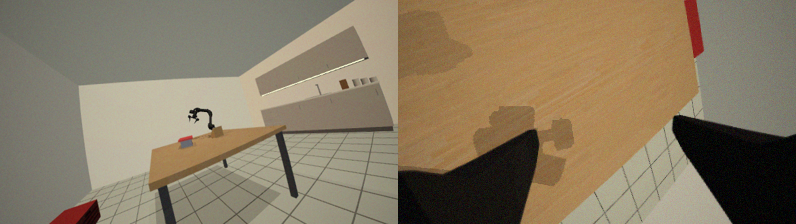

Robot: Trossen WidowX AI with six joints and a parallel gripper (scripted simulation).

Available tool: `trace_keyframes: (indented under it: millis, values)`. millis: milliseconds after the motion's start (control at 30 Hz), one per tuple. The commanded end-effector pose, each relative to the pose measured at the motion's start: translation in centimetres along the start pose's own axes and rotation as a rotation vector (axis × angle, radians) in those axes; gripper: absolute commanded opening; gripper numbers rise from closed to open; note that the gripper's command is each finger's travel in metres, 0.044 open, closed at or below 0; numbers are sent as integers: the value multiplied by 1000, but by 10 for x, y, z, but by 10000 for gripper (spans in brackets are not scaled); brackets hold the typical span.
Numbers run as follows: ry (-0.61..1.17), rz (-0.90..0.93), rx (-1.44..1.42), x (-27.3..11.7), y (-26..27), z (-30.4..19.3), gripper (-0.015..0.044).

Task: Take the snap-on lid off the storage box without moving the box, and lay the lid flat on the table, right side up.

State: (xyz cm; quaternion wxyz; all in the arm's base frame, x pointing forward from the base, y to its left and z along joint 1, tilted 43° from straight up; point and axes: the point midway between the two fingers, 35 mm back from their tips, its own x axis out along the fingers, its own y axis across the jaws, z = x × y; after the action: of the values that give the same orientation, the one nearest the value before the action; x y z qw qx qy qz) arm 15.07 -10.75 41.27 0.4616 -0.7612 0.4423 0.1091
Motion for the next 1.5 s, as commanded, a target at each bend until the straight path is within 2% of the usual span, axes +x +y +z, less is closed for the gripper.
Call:
trace_keyframes:
  millis: [0,167,200,300,767,1467]
  values:
    - [-3,0,13,1,0,1,374]
    - [-34,40,333,35,-14,26,243]
    - [-33,52,405,43,-17,33,235]
    - [-20,83,618,65,-25,54,235]
    - [-3,126,1100,104,-41,125,235]
    - [97,31,1803,136,-32,224,235]
